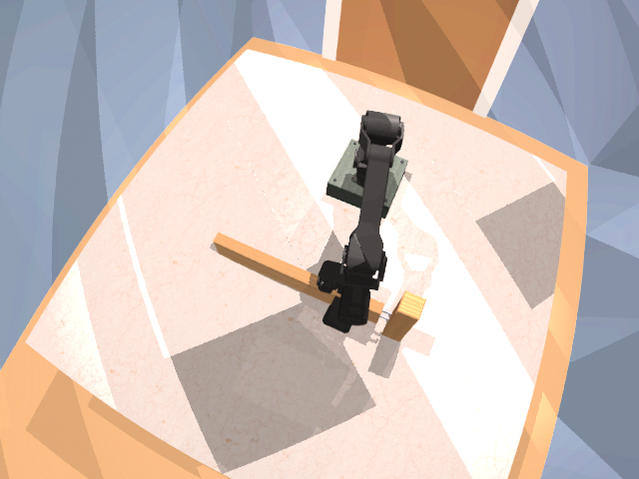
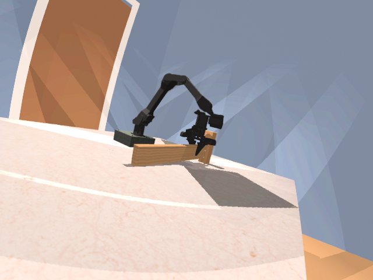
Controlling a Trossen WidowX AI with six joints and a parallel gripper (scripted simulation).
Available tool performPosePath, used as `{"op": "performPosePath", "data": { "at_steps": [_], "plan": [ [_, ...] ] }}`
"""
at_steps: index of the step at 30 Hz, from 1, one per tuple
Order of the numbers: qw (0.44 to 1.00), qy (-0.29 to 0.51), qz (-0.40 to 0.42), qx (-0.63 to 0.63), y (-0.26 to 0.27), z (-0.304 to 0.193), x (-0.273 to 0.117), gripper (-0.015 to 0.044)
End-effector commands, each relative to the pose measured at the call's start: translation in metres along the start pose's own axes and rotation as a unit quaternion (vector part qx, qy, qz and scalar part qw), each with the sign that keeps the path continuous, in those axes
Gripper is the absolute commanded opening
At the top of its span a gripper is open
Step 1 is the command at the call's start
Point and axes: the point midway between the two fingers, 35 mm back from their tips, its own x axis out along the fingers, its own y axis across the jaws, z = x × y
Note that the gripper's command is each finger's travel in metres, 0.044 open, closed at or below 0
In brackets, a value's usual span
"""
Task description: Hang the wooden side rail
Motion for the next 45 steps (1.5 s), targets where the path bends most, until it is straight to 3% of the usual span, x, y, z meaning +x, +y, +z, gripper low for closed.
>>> {"op": "performPosePath", "data": {
  "at_steps": [1,45],
  "plan": [
    [1.000,0.002,0.003,0.002,0.0018,-0.0015,-0.0021,0.0000],
    [1.000,0.002,0.003,0.002,0.0012,-0.0058,-0.0031,0.0000]
  ]
}}
